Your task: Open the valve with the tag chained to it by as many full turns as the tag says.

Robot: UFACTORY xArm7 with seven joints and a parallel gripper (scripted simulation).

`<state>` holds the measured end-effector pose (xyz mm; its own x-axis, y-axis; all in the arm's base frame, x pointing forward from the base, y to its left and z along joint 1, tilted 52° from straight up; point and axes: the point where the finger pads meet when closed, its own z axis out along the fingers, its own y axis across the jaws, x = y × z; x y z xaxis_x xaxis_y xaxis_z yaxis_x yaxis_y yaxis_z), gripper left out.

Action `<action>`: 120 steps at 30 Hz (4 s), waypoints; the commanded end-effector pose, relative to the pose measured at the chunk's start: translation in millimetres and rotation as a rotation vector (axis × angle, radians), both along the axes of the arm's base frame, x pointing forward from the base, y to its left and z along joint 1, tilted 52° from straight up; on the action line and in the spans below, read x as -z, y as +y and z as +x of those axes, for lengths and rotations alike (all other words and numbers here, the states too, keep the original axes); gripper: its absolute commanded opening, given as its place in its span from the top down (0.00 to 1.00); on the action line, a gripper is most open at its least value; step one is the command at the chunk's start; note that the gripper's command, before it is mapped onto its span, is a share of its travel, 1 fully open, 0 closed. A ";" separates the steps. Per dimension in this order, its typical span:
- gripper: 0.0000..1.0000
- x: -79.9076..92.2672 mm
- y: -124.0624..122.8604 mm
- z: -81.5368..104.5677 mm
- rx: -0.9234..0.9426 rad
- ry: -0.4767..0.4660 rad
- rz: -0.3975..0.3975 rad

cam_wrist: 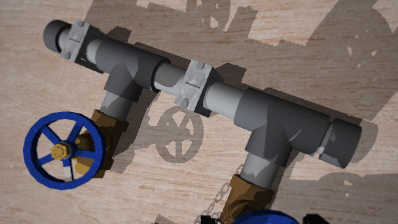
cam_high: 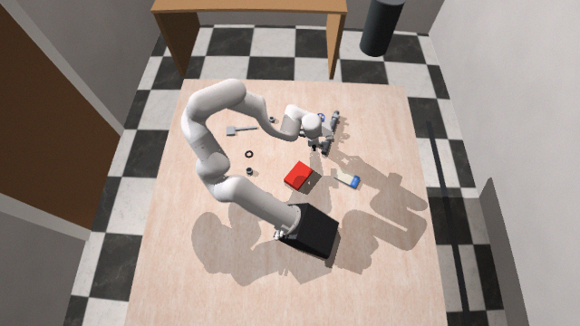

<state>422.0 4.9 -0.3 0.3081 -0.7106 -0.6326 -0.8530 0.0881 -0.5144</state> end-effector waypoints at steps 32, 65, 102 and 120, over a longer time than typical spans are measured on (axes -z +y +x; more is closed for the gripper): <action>1.00 -0.4 -2.1 0.8 -0.624 -0.745 -0.456; 1.00 -0.4 -2.1 0.8 -1.522 -1.788 -1.077; 0.00 -0.4 -2.1 0.8 -1.715 -2.062 -1.252; 0.00 -0.4 -2.1 0.8 -1.638 -1.970 -1.196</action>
<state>421.9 5.1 -0.4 -0.0979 0.6696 0.7363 0.9015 -0.2537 0.3506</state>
